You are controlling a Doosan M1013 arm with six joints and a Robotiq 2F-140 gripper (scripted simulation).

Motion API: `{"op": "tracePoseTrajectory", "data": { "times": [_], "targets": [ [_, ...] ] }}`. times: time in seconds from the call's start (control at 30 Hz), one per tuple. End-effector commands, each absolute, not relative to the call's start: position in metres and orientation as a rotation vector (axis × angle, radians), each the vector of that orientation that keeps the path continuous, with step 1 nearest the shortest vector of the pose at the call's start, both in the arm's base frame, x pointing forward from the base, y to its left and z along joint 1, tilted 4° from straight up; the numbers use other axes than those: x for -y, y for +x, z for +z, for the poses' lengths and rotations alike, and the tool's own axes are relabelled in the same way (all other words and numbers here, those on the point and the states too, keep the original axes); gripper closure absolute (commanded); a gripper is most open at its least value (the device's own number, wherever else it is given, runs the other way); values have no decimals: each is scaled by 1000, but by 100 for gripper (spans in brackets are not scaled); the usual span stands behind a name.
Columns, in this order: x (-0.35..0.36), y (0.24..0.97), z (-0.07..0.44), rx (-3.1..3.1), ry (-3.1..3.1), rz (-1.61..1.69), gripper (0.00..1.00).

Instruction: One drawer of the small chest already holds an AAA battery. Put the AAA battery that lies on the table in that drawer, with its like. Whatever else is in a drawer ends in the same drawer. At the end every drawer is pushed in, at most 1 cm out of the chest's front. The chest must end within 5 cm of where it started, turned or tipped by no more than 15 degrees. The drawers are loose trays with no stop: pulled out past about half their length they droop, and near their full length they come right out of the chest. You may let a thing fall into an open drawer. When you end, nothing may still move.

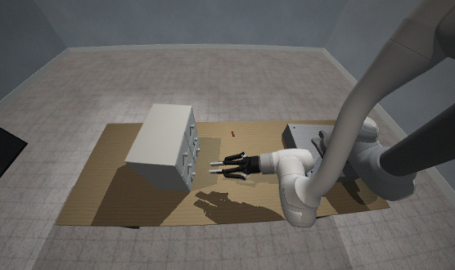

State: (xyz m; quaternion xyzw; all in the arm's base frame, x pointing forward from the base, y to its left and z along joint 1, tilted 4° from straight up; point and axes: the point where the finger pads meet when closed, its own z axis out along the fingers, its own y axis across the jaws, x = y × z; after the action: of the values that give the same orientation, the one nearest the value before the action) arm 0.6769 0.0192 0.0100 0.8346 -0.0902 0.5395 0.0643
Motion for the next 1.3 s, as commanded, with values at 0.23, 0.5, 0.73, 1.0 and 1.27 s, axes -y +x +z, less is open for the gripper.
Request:
{"op": "tracePoseTrajectory", "data": {
  "times": [0.23,0.5,0.73,1.0,1.27],
  "targets": [
    [-16,690,-13,273,2519,1630,80],
    [-12,706,-43,273,2519,1630,80],
    [-8,725,-76,273,2519,1630,80],
    [-6,733,-91,273,2519,1630,80],
    [-6,733,-91,273,2519,1630,80]
  ]
}}
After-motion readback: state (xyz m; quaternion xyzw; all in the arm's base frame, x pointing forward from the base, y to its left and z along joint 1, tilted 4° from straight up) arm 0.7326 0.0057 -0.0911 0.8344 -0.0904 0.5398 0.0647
